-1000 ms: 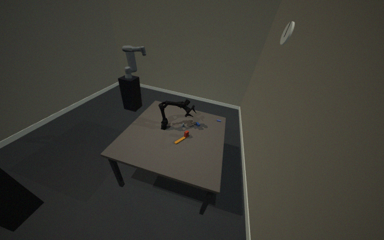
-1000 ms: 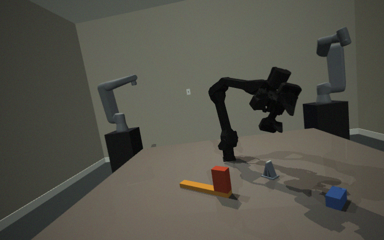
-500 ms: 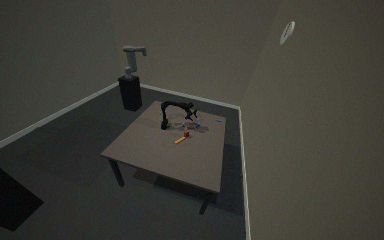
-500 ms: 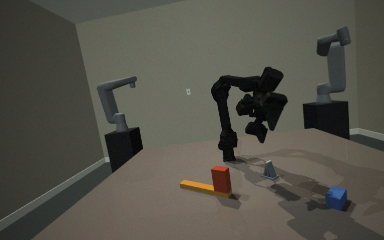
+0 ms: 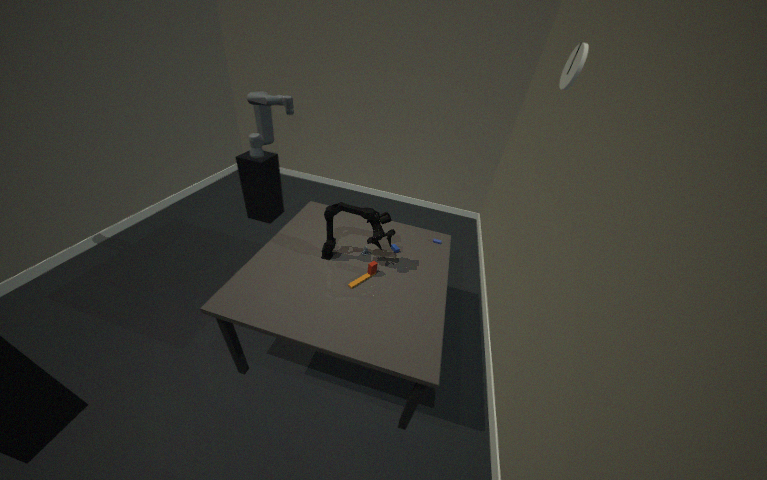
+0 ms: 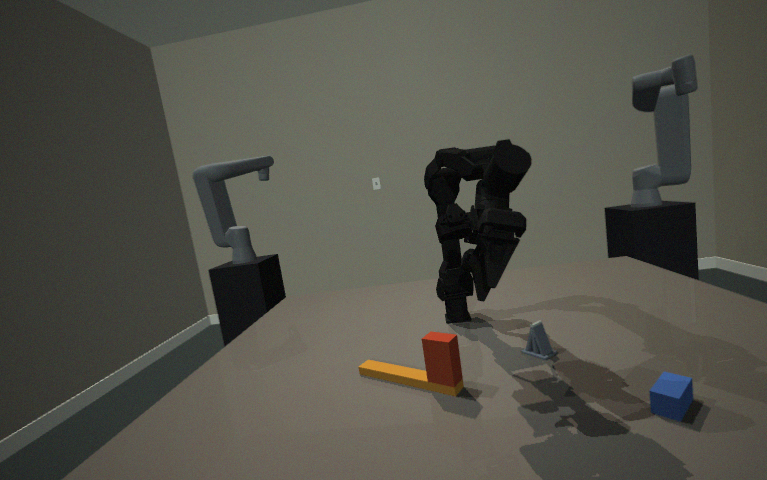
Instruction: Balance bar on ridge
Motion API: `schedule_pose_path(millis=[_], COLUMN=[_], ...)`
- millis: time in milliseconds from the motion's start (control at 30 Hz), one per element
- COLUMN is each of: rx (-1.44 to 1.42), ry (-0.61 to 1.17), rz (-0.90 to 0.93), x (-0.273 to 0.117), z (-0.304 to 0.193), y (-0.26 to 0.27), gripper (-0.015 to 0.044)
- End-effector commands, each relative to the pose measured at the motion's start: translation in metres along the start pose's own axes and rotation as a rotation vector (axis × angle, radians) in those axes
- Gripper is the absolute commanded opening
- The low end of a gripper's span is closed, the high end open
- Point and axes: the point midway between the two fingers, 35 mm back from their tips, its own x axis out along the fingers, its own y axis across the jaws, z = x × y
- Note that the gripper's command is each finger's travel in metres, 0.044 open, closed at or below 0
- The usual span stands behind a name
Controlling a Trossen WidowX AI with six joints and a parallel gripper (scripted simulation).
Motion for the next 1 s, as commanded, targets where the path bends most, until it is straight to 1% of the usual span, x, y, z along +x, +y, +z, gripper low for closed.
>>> schedule_pose_path(millis=[0, 467, 967], rx=[0.046, 0.223, 0.465], ry=[0.005, 0.029, 0.078], rz=[-0.075, -0.316, -0.558], x=[0.007, 0.018, 0.014], z=[0.016, 0.069, 0.118], y=[-0.008, -0.037, -0.074], gripper=[0.0315, 0.0315, 0.0315])
